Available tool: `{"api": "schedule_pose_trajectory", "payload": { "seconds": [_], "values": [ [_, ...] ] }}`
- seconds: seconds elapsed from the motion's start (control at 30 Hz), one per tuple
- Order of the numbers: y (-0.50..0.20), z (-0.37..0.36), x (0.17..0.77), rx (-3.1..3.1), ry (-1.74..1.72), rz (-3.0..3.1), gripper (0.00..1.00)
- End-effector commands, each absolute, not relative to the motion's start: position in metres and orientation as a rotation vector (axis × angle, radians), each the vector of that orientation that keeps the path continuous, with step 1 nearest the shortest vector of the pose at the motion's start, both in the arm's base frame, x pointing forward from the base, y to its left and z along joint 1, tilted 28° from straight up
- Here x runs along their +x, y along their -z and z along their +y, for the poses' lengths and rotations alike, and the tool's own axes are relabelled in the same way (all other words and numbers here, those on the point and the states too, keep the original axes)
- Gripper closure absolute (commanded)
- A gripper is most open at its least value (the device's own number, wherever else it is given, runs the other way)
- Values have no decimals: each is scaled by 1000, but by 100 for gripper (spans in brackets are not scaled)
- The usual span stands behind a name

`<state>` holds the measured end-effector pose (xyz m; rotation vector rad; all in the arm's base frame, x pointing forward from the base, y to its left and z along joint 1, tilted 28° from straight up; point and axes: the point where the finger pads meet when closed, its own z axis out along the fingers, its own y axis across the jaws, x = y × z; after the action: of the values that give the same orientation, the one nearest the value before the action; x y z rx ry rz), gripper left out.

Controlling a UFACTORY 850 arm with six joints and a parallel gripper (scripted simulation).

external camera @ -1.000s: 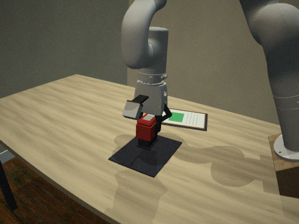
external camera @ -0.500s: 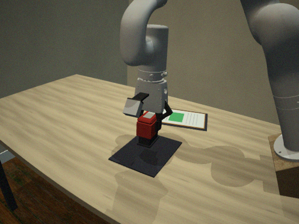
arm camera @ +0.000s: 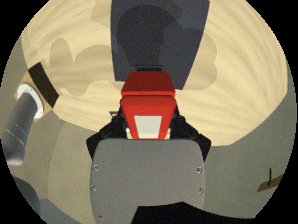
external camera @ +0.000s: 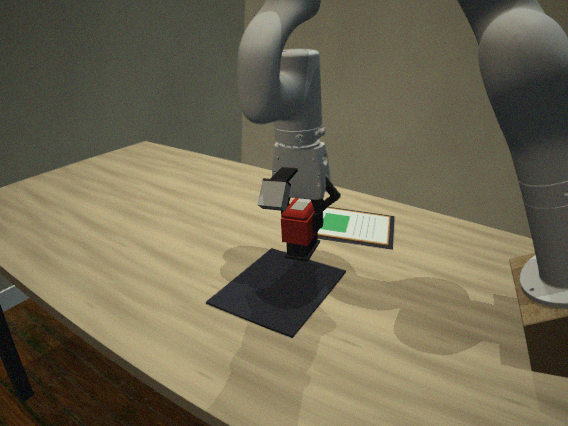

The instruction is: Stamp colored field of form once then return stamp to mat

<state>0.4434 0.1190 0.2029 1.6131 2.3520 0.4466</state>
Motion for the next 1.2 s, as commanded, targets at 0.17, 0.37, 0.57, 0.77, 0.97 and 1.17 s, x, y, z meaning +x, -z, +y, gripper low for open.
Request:
{"api": "schedule_pose_trajectory", "payload": {
  "seconds": [0.17,0.37,0.57,0.77,0.97,1.17],
  "values": [
    [-199,13,483,1525,-485,2446,66],
    [-202,-41,498,1450,-541,2432,66],
    [-203,-91,510,1421,-558,2418,66],
    [-203,-92,511,1420,-559,2418,66],
    [-203,-92,511,1420,-559,2418,66],
    [-202,-91,513,1420,-559,2418,66]
  ]
}}
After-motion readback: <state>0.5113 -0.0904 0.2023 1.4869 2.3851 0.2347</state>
